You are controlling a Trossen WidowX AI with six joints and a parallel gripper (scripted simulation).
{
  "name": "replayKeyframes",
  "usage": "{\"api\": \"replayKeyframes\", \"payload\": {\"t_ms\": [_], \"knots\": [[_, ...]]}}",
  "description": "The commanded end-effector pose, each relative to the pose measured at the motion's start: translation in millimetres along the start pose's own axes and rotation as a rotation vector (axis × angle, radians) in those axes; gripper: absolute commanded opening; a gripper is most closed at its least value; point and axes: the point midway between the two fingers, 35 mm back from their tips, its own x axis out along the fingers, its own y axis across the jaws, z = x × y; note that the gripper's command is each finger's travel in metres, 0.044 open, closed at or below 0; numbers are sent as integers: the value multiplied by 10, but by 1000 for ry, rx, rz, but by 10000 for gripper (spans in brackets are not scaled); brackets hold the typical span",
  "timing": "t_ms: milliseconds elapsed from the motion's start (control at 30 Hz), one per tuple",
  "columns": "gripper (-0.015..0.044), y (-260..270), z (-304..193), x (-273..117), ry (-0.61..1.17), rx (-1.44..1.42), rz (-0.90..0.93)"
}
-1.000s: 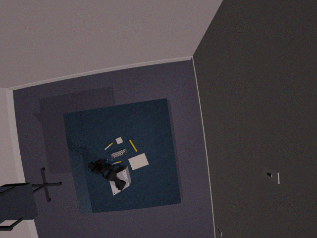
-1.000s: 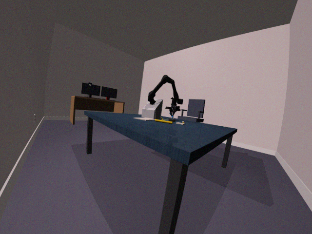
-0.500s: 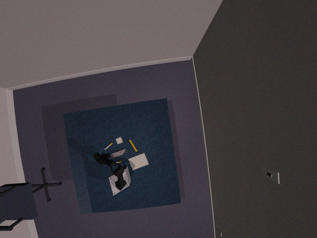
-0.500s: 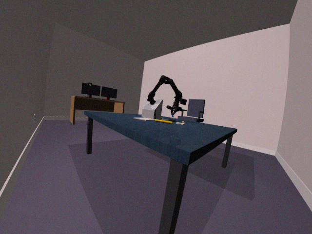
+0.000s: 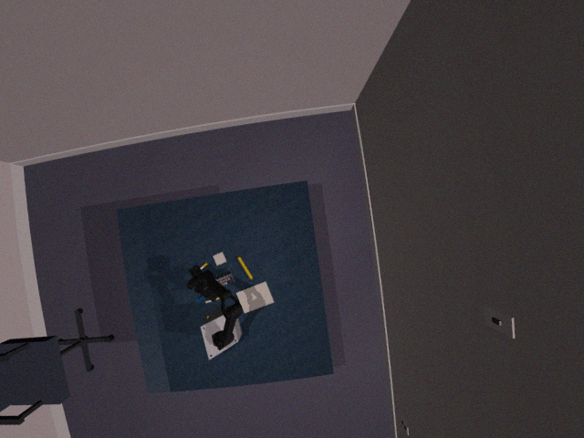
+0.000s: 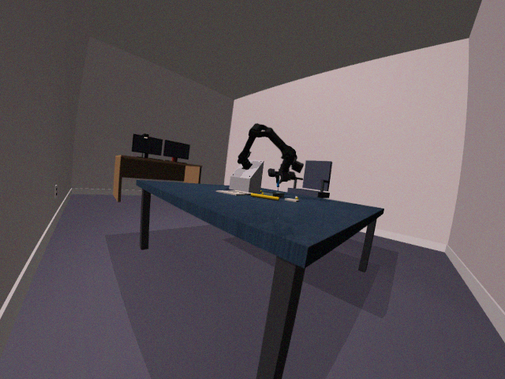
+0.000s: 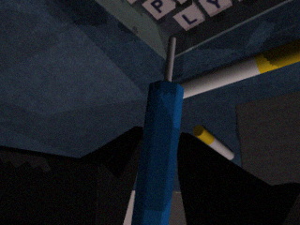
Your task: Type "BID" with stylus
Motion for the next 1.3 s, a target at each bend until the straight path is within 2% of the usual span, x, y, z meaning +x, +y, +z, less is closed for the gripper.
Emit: {"api": "replayKeyframes", "payload": {"t_ms": [0, 400, 567, 800, 1267], "knots": [[0, -135, 101, -164, 104, 34, 41], [0, -544, 322, -579, 332, 123, 163], [0, -544, 348, -548, 332, 123, 163], [0, -553, 541, -298, 333, 123, 161], [0, -553, 541, -298, 333, 123, 161]]}}
